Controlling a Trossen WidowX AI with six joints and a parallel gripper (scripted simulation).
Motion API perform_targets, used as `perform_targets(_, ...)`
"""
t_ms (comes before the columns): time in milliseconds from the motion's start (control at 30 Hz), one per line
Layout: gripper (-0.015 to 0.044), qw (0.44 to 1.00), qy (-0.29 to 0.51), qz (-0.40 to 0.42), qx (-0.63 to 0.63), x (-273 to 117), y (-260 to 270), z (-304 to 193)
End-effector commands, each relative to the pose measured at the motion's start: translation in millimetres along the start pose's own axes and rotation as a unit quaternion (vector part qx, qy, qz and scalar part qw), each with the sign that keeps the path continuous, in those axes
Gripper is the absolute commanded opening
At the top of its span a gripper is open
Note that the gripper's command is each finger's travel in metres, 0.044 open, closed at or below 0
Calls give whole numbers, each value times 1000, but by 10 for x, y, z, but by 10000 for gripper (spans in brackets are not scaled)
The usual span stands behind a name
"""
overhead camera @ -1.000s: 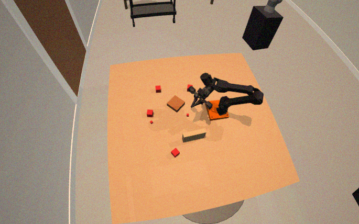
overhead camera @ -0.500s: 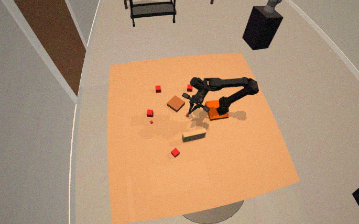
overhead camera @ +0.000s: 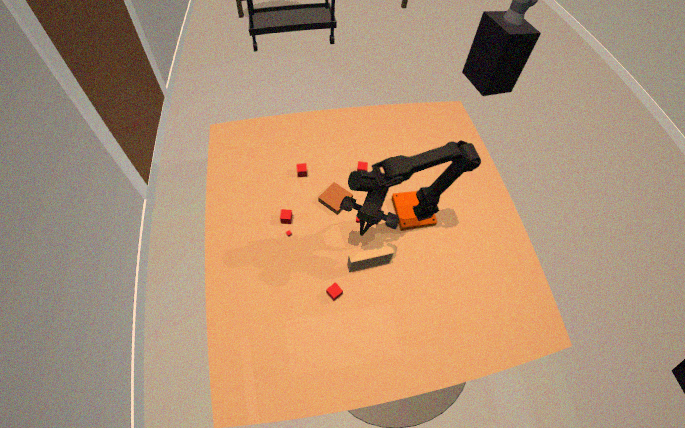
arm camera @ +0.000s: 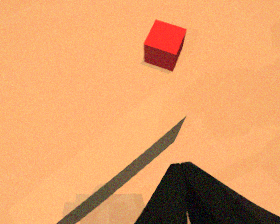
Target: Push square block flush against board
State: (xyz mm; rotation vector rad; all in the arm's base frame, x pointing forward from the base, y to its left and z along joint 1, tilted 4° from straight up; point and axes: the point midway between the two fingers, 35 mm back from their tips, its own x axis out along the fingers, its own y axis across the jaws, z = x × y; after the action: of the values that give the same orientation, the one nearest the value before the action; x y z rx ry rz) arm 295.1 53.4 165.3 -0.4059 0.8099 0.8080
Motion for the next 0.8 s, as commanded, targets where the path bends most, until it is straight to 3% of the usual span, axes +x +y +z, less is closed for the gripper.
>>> perform_targets(0,0,998,43,22,-29,108,74,67)
perform_targets(767,0,915,280,127,-260,629,736,425)
